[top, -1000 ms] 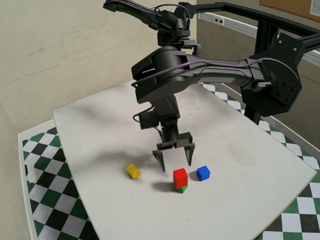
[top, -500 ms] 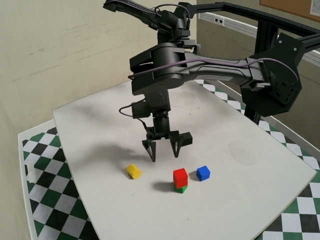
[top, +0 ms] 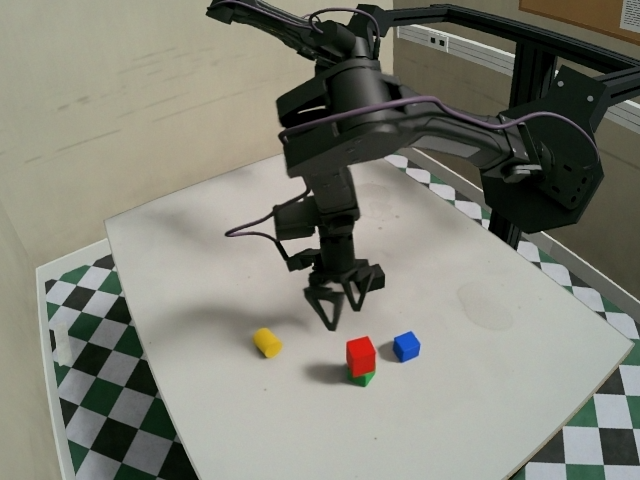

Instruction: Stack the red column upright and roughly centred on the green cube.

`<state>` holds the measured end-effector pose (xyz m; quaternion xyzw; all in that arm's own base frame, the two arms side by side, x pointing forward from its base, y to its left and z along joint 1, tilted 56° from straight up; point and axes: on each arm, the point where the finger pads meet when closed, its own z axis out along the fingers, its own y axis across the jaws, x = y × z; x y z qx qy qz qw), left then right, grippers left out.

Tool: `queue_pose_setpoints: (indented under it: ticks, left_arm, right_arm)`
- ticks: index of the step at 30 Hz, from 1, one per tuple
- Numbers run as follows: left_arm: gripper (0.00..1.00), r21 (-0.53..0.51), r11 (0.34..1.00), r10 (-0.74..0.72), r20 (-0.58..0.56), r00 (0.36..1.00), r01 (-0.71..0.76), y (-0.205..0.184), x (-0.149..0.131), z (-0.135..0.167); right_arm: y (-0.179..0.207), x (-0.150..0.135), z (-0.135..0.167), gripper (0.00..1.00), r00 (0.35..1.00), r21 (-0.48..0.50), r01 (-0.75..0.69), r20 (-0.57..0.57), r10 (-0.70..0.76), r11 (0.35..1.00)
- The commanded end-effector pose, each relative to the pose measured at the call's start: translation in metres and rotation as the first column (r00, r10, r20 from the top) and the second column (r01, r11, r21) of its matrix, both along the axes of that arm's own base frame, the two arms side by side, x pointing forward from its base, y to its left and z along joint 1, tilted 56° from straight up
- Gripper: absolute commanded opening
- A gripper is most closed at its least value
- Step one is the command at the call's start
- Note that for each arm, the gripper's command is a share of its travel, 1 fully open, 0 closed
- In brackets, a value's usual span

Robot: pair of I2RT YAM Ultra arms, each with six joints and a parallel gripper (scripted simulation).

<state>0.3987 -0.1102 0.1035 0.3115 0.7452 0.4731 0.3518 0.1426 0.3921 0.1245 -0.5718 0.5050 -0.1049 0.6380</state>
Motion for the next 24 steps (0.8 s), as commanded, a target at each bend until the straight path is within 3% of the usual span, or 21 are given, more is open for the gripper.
queue_pose_setpoints:
  ticks: [1,7,9,15,24]
  left_arm:
    - [1.0,-0.243,0.968,-0.041,0.075,0.996,0.058,-0.001,-0.004,0.001]
    - [1.0,-0.444,0.888,-0.055,0.159,0.986,0.121,0.012,-0.015,0.002]
    - [1.0,-0.444,0.888,-0.055,0.159,0.986,0.121,0.012,-0.015,0.002]
    - [1.0,-0.634,0.744,-0.052,0.259,0.965,0.21,0.025,-0.026,0.005]
    - [1.0,-0.786,0.538,-0.013,0.354,0.935,0.305,0.046,-0.041,0.004]
  right_arm:
    - [0.006,-0.008,0.008,1.0,1.0,0.018,-0.023,0.0,0.023,1.0]
    - [0.006,-0.008,0.008,1.0,1.0,0.018,-0.023,0.0,0.023,1.0]
    - [0.006,-0.008,0.008,1.0,1.0,0.018,-0.023,0.0,0.023,1.0]
    - [0.006,-0.008,0.008,1.0,1.0,0.018,-0.023,0.0,0.023,1.0]
    - [0.006,-0.008,0.008,1.0,1.0,0.018,-0.023,0.0,0.023,1.0]
